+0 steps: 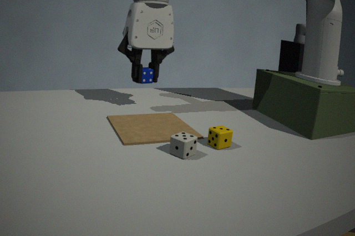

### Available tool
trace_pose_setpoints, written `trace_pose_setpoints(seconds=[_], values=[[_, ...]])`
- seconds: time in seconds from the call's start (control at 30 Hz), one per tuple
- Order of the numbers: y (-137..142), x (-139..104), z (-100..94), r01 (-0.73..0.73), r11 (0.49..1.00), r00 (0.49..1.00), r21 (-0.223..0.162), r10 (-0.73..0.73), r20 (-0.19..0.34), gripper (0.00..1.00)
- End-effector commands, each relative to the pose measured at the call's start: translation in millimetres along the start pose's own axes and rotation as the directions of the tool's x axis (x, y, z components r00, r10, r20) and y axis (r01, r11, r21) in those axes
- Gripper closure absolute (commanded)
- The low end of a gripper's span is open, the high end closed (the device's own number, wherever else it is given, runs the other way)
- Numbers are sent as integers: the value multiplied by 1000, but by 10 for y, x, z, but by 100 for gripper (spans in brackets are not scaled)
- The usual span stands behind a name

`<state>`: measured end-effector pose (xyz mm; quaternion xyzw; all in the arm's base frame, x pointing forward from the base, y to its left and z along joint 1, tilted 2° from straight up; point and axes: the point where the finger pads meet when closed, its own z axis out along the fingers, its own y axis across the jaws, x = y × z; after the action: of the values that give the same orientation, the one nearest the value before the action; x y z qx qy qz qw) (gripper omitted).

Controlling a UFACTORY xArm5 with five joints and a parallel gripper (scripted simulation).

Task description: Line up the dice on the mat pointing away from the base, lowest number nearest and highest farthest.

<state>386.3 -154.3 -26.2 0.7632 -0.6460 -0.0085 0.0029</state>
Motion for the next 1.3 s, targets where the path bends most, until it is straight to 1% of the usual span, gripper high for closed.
trace_pose_setpoints(seconds=[0.0,0.07,0.17,0.5,0.57,0.63,0.7,0.73,0.77,0.8,0.87,0.9,0.97,1.27], values=[[6,-7,-247,0,1000,1000,-2,0,1,73],[5,-8,-340,0,1000,1000,-2,0,1,73],[4,-9,-403,0,1000,1000,-2,0,1,73],[4,-9,-409,0,1000,1000,-2,0,1,73],[-1,-45,-410,-7,1000,1000,-2,7,1,73],[-22,-230,-416,-45,999,999,-3,45,0,73],[-36,-549,-424,-111,994,994,-4,111,-1,73],[-36,-549,-424,-111,994,994,-4,111,-1,73],[-31,-726,-426,-148,989,989,-5,148,-2,73],[-31,-726,-426,-148,989,989,-5,148,-2,73],[-2,-1032,-429,-213,977,977,-6,213,-4,73],[-2,-1032,-429,-213,977,977,-6,213,-4,73],[27,-1201,-428,-249,968,968,-7,249,-5,73],[33,-1234,-428,-256,967,967,-7,256,-5,73]])
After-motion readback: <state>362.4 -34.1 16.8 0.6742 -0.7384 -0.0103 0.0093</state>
